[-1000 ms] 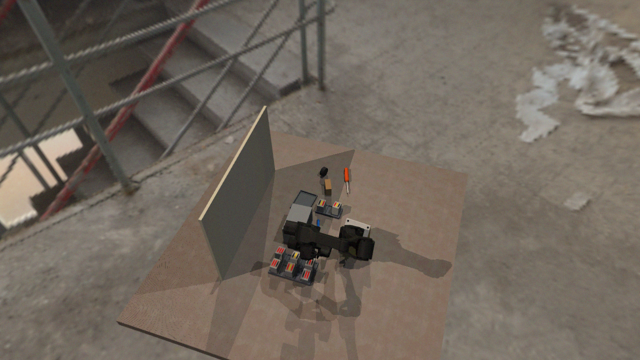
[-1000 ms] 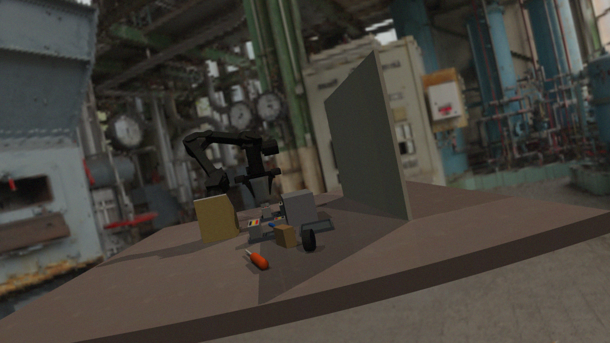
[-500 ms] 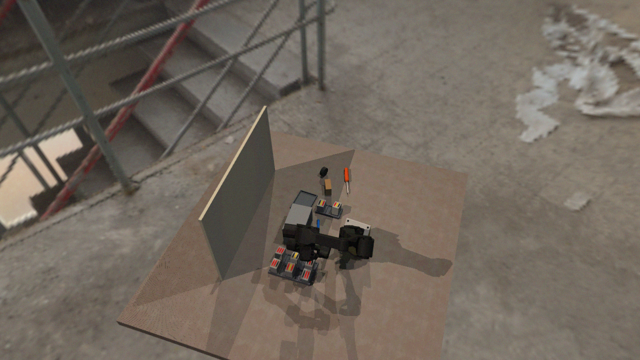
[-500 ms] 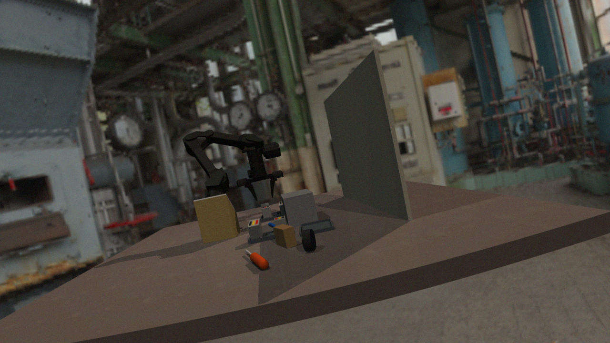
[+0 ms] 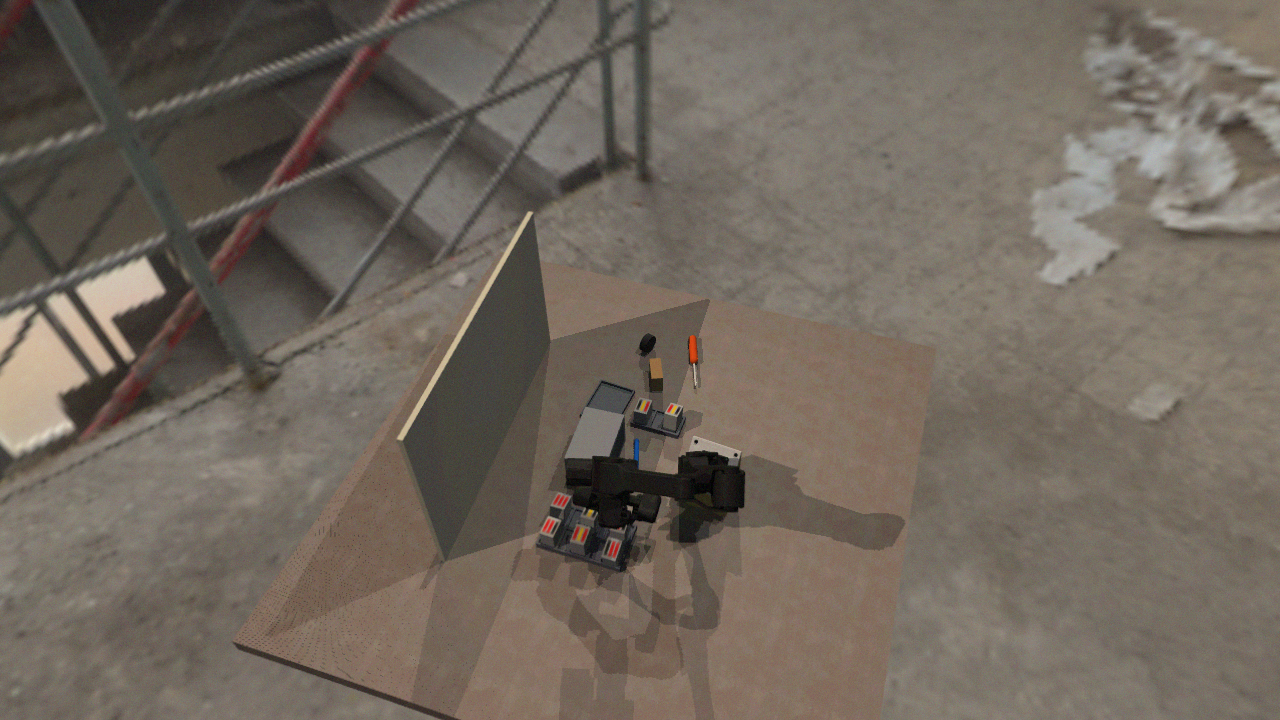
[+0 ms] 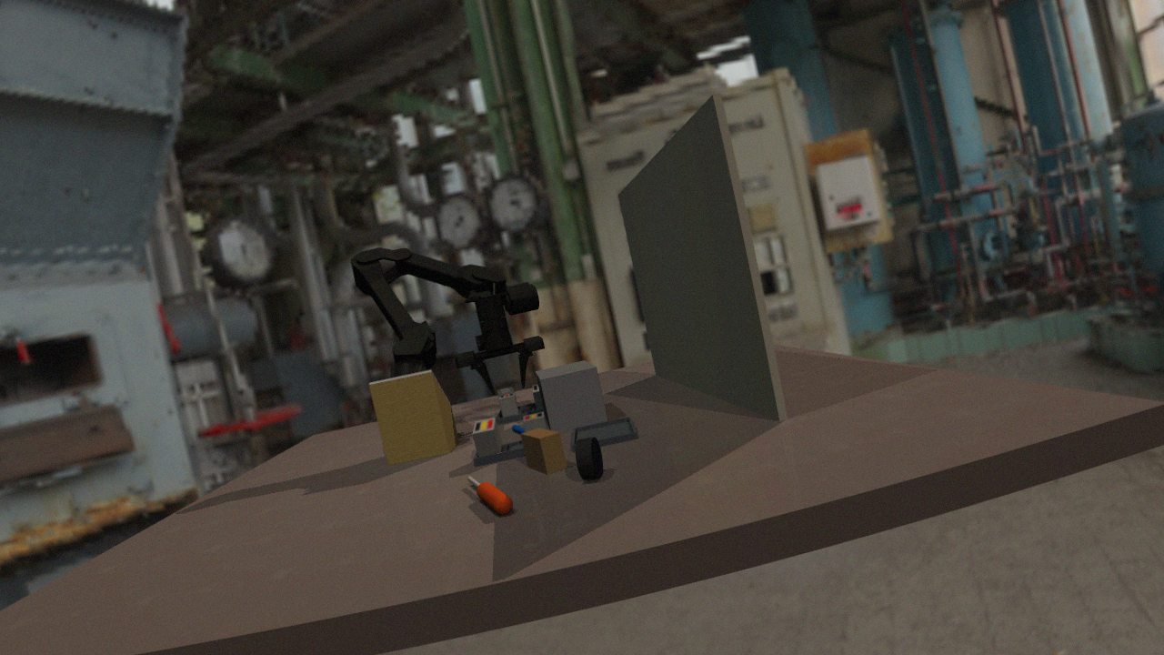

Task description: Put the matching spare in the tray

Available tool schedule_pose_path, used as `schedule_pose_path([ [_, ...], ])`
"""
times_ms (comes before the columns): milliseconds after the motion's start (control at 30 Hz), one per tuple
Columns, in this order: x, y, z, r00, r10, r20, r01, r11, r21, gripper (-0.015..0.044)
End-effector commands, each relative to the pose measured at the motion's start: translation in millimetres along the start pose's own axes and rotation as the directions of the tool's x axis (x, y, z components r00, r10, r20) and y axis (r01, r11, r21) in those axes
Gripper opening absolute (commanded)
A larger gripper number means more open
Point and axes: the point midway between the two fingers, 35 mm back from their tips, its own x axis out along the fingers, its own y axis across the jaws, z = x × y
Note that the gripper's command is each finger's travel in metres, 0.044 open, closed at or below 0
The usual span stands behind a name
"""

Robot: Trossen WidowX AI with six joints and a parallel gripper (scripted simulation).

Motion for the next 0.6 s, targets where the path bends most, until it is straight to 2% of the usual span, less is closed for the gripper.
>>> schedule_pose_path([
  [0, 8.1, 1.5, -2.1, 1.0, 0.012, -0.004, -0.012, 1.0, 0.011, 0.03],
  [567, 35.1, 4.0, 0.1, 1.0, 0.009, 0.004, -0.009, 1.0, 0.013, 0.03],
])
